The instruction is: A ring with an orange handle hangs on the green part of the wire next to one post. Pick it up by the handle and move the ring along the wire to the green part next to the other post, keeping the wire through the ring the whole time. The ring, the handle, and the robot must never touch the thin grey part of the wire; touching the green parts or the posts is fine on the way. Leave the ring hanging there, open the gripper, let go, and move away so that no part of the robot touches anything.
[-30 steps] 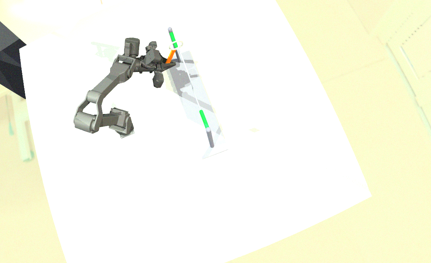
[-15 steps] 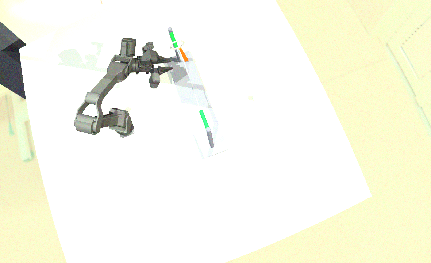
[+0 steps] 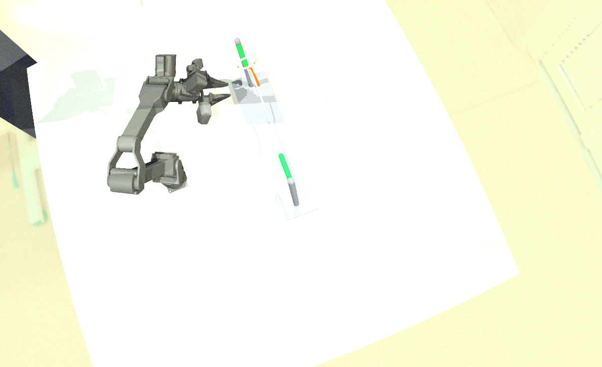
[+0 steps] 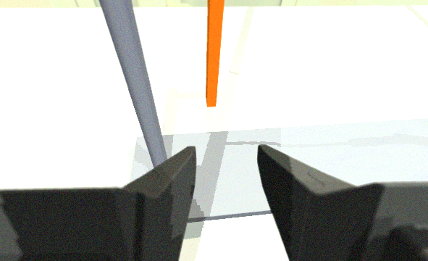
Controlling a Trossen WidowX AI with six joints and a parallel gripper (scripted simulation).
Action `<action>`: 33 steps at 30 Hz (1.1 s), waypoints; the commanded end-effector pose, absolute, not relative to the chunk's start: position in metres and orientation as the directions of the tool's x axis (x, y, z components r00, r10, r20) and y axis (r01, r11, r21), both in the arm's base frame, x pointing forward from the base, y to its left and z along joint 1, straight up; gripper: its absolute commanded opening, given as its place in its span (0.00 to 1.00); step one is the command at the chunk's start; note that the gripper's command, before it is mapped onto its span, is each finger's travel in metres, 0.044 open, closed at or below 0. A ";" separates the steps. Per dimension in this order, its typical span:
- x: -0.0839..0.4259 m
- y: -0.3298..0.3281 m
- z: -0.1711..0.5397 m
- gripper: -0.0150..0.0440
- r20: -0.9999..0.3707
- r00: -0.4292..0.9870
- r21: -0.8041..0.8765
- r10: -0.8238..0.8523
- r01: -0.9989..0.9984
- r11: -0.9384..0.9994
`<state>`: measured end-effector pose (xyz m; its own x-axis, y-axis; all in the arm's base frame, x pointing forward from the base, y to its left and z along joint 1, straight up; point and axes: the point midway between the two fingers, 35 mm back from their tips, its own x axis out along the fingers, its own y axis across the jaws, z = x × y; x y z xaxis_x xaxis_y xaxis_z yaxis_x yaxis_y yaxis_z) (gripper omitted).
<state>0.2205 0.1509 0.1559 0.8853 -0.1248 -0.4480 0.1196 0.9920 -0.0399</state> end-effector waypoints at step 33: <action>0.183 0.155 0.179 0.84 -0.439 0.890 -0.035 -0.120 0.117 0.993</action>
<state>0.1980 0.1530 0.1643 0.8814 -0.1267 -0.4551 0.1190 0.9918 -0.0456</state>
